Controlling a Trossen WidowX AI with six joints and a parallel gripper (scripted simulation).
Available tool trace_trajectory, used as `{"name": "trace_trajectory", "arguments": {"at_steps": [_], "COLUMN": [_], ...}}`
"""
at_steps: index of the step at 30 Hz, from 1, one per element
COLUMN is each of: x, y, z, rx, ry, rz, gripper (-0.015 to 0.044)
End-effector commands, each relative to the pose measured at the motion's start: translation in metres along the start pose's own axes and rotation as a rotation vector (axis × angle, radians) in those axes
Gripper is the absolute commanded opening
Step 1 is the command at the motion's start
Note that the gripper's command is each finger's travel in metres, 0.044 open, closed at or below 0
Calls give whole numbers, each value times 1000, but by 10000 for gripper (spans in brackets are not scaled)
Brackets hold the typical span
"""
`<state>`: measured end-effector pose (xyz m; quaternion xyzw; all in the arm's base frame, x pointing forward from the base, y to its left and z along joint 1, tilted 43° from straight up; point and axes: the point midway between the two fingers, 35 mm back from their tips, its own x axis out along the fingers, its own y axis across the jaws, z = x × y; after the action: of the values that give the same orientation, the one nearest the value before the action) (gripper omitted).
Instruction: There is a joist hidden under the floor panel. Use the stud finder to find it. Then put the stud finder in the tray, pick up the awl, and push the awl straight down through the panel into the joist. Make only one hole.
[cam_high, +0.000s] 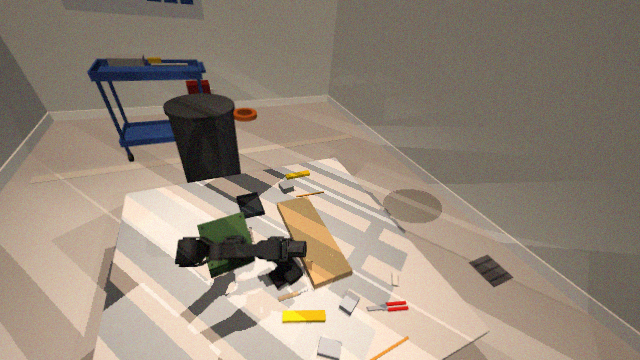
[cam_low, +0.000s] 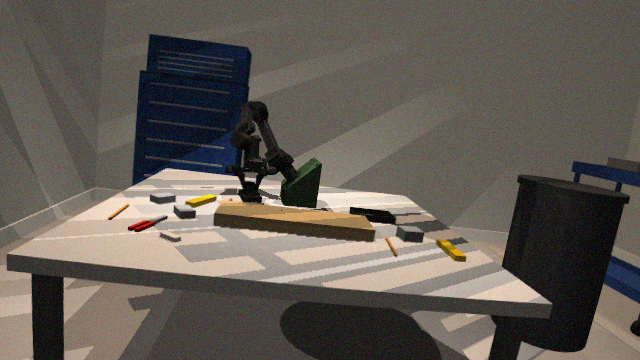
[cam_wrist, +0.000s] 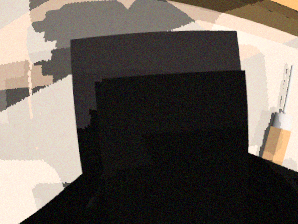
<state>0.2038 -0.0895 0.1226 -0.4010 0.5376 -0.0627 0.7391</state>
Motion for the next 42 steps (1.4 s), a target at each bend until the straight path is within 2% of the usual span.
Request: {"name": "trace_trajectory", "arguments": {"at_steps": [1, 16, 22, 42], "x": [-14, -66, -67, -64], "y": [-2, -3, -9, -46], "z": [6, 12, 21, 100], "rx": [8, 0, 14, 130], "ry": [-8, -13, -14, -19], "rz": [-7, -27, -32, -64], "gripper": [0, 0, 0, 0]}}
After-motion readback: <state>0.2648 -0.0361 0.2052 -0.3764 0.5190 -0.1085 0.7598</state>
